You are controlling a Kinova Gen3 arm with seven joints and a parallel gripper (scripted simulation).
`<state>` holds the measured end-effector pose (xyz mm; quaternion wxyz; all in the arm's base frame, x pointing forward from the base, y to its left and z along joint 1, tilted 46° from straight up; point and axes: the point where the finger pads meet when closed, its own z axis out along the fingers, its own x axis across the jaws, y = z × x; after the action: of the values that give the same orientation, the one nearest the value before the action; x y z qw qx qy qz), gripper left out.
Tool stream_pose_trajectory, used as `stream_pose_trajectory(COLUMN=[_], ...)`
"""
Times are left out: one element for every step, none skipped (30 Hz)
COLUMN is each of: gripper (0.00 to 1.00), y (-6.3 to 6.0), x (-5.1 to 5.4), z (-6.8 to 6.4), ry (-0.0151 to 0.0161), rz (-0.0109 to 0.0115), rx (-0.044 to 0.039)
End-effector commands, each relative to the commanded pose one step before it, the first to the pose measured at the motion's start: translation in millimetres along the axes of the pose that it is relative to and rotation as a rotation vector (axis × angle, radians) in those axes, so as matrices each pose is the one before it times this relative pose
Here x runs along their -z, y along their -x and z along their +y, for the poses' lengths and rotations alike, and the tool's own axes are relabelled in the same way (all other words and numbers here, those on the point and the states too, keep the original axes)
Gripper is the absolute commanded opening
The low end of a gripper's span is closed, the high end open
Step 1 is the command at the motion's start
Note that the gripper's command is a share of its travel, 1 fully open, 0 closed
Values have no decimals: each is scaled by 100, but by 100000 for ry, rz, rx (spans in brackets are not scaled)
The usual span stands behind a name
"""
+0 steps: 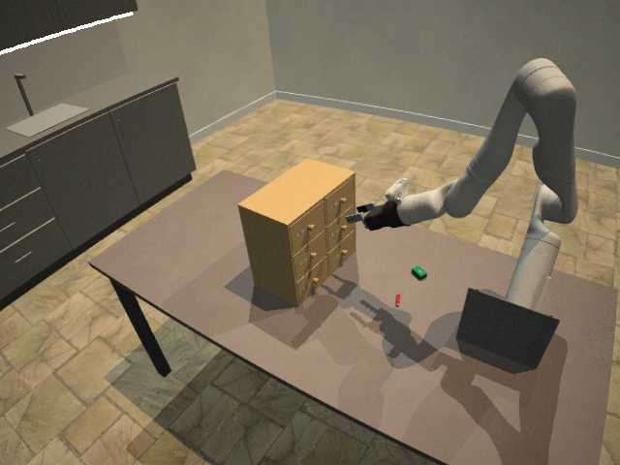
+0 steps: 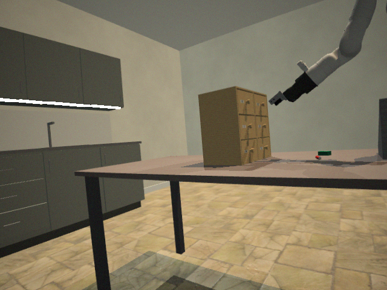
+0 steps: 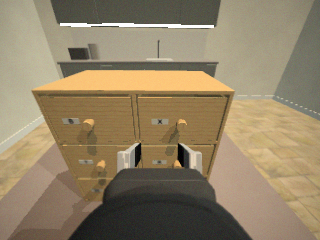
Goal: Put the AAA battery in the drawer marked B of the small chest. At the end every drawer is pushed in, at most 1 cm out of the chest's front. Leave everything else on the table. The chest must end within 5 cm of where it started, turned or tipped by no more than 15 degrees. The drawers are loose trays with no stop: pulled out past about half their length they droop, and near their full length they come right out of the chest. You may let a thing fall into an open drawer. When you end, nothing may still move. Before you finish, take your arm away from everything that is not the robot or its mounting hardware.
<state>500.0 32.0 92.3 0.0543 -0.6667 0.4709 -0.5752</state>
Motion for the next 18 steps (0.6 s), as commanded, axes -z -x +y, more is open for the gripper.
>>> stream_pose_trajectory(gripper=[100, 100, 100, 100, 100, 100, 100, 100, 100, 100, 100, 100, 100, 100, 100, 100, 100, 100], y=[-292, 21, -12, -15, 0, 0, -10, -5, 0, 4, 8, 12, 15, -3, -12, -9, -5, -2], x=[-371, -41, -56, -56, 0, 0, -53, -50, -47, -44, -42, -39, -36, -46, -50, -47, -45, -42], z=[540, 24, 17, 16, 0, 0, 18, 19, 20, 21, 23, 24, 25, 19, 16, 17, 18, 19], ry=[-1214, -542, -581, -580, 0, 0, -567, -554, -541, -528, -514, -501, -488, -511, -518, -505, -492, -479], rz=[322, -77, 48, 60, 0, 0, 41, 22, 4, -12, -28, -43, -57, 17, 51, 38, 25, 12], rx=[692, -18, 6, 10, 0, 0, 7, 5, 2, -1, -4, -7, -10, 0, 6, 5, 3, 2])
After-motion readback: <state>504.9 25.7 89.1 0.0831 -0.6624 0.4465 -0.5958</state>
